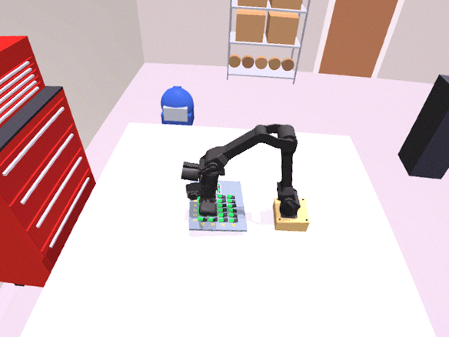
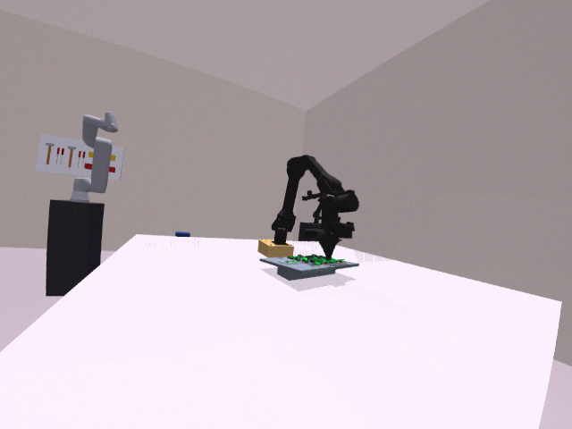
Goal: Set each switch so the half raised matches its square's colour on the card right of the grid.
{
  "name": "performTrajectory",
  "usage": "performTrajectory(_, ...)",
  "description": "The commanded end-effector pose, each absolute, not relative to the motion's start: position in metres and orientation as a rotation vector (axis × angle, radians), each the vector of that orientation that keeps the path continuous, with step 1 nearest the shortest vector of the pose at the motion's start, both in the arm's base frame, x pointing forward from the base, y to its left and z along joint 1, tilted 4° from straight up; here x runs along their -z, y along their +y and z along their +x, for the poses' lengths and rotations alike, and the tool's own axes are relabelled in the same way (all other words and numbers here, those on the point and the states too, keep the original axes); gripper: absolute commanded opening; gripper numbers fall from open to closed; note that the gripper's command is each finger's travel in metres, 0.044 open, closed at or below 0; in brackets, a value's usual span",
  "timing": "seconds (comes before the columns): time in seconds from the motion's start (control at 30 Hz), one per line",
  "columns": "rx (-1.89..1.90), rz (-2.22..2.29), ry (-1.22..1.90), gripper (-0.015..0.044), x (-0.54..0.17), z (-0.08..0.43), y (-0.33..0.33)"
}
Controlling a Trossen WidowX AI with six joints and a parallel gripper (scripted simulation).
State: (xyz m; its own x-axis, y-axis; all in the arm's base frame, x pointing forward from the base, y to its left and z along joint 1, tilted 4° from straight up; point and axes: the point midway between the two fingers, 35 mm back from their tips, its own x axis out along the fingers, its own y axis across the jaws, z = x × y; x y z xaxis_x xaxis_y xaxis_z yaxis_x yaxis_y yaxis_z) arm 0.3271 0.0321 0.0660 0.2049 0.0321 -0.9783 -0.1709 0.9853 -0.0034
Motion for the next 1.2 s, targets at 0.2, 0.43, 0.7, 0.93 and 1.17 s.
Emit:
performTrajectory(0.2, -0.147, -0.119, 1.357, 0.0000, -0.064, 0.328, 0.033)
performTrajectory(0.43, -0.146, -0.122, 1.383, 0.0000, -0.129, 0.317, 0.031)
performTrajectory(0.7, -0.144, -0.123, 1.381, 0.0000, -0.132, 0.339, 0.010)
performTrajectory(0.93, -0.143, -0.125, 1.407, 0.0000, -0.098, 0.346, 0.011)
performTrajectory(1.17, -0.143, -0.125, 1.407, 0.0000, -0.088, 0.348, 0.011)
